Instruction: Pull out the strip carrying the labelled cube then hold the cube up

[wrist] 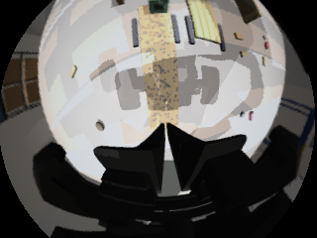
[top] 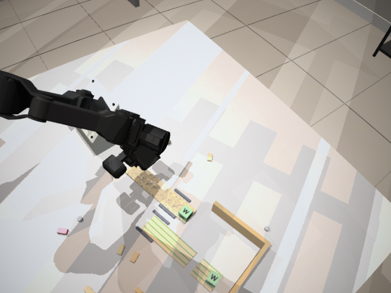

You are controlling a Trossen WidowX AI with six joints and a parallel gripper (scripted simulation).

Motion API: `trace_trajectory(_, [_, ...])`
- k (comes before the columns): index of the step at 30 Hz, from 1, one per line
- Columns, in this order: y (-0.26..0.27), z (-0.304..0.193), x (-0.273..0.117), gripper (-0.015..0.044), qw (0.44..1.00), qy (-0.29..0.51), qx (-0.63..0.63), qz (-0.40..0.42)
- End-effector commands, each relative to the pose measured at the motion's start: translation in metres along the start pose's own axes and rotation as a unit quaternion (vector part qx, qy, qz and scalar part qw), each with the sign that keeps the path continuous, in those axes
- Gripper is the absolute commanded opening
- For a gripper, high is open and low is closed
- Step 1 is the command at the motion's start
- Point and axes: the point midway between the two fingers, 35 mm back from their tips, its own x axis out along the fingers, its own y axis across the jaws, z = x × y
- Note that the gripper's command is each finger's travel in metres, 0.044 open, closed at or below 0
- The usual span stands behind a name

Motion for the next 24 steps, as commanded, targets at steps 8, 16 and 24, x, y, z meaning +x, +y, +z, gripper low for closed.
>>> trace_trajectory(8, [-0.001,0.040,-0.005,0.0262,1.000,0.000,-0.010,0.002])
trace_trajectory(16, [0.000,0.068,-0.008,0.0440,1.000,-0.001,-0.009,0.002])
trace_trajectory(24, [0.000,0.097,-0.012,0.0440,1.000,-0.002,-0.008,0.002])
